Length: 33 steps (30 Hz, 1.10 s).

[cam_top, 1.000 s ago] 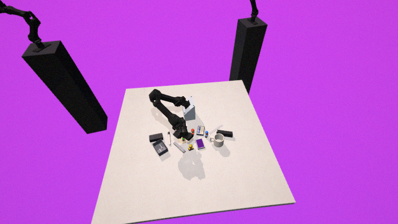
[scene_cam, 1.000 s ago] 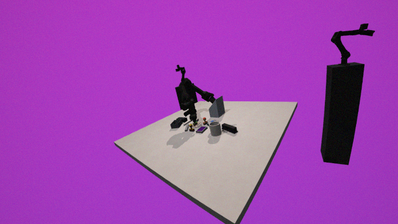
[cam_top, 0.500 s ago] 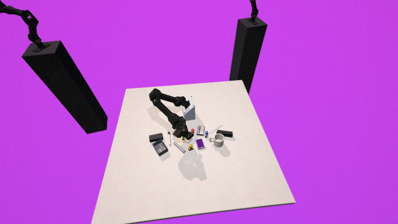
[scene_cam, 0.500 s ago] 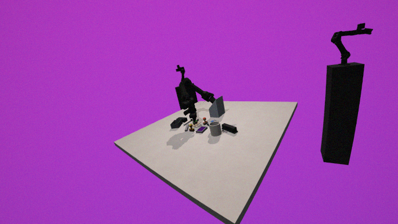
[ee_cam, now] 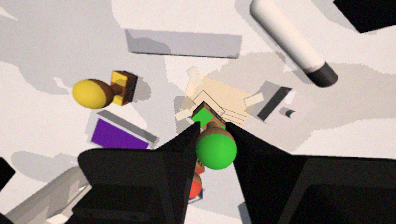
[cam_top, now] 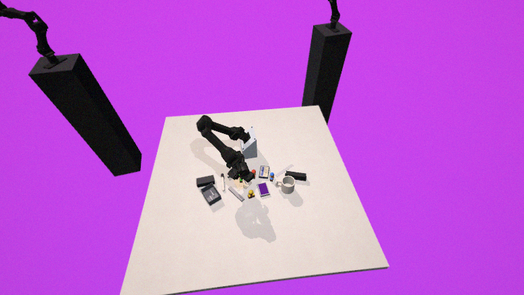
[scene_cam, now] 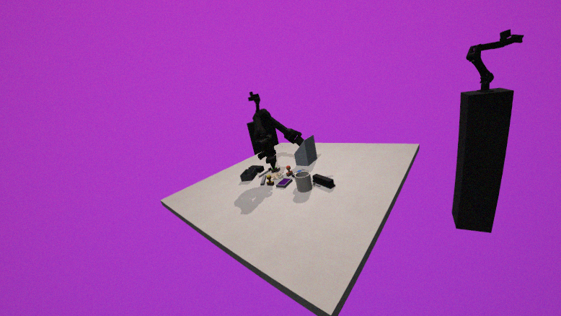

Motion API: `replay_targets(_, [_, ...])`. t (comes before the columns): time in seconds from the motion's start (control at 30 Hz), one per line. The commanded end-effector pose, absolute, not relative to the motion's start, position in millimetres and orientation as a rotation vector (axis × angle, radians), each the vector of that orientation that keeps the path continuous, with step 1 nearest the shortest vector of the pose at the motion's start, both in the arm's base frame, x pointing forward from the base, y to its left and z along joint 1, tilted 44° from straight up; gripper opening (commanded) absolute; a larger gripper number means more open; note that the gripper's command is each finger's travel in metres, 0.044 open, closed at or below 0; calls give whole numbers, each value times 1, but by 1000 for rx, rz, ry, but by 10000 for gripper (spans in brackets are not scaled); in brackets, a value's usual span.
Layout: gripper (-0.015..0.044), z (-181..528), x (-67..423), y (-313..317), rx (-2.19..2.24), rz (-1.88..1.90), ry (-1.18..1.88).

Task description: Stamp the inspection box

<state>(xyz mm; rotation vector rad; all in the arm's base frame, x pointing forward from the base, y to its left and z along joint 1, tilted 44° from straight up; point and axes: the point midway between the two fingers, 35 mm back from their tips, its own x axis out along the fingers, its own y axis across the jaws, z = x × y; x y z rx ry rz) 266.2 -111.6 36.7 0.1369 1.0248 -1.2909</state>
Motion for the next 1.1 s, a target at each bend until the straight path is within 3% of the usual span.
replay_targets(0.0, [0,42,269,-107,148,-1291,1018])
replay_targets(0.6, [0,62,269,-90,147,-1292,1017])
replay_targets(1.07, [0,91,313,-120,154,-1291,1015])
